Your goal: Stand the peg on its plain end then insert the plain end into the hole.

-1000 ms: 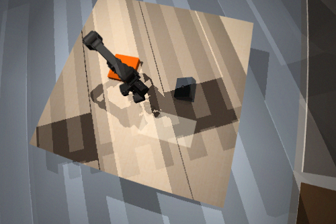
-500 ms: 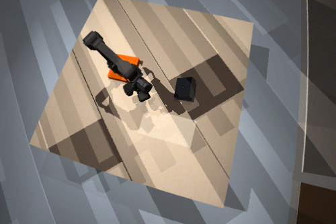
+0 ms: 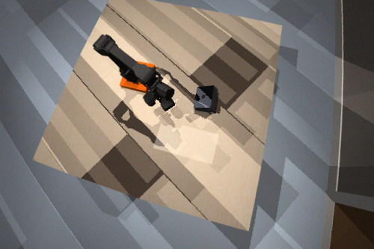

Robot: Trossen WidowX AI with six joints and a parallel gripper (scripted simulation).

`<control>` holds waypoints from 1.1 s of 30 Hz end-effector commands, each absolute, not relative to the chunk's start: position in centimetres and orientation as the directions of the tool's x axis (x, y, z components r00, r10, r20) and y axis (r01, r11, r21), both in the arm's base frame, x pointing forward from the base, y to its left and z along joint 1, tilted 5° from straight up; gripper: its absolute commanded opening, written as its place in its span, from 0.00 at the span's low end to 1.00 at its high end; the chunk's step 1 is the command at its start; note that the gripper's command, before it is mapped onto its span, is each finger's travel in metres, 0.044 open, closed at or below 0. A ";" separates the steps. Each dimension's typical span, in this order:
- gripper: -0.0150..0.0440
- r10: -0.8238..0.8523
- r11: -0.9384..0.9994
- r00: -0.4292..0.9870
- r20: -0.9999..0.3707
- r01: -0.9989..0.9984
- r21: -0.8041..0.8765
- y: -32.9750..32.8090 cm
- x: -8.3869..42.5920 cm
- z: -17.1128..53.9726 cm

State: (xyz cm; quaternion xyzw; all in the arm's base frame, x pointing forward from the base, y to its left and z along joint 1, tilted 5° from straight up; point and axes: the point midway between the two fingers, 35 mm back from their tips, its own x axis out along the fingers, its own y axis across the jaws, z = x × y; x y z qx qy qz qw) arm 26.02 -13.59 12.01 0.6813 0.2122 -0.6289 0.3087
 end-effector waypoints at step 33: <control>0.25 -0.078 -0.414 0.372 -0.925 0.832 0.369 -9.4 34.0 14.3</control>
